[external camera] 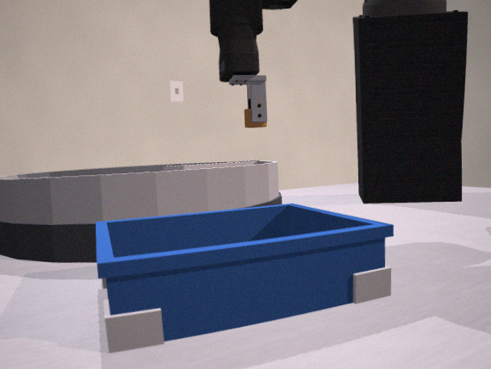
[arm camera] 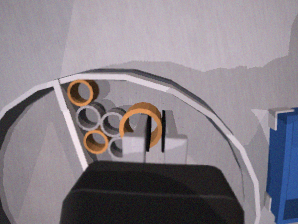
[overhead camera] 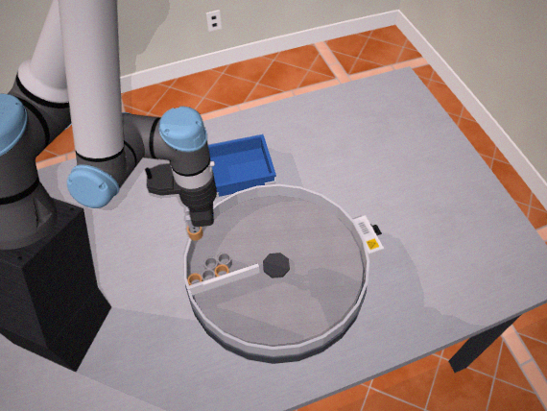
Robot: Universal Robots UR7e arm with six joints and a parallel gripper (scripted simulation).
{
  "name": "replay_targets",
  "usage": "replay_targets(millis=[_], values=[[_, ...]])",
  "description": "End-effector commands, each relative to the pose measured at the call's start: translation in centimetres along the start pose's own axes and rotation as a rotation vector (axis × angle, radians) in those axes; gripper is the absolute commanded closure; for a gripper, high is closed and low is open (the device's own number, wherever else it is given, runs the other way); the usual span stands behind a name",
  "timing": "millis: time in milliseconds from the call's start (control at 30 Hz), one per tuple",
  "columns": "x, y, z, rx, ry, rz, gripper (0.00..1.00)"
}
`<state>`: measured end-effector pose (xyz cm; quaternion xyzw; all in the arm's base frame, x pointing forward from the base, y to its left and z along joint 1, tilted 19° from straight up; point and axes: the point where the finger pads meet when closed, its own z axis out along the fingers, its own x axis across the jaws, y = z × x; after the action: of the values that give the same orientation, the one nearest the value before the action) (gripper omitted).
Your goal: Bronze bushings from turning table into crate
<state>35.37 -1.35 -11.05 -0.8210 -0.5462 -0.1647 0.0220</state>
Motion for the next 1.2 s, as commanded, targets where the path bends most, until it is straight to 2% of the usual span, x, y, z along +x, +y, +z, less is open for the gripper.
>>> replay_targets(millis=[0,200,367,767,933,1167], values=[[1.0,0.4,0.0,0.003,-0.008,0.003,1.0],[1.0,0.4,0.0,0.003,-0.008,0.003,1.0],[6.5,1.5,0.0,0.002,-0.006,0.001,1.0],[6.5,1.5,0.0,0.002,-0.006,0.001,1.0],[12.1,2.5,0.0,0.001,-0.005,-0.001,1.0],[12.1,2.5,0.0,0.001,-0.005,-0.001,1.0]])
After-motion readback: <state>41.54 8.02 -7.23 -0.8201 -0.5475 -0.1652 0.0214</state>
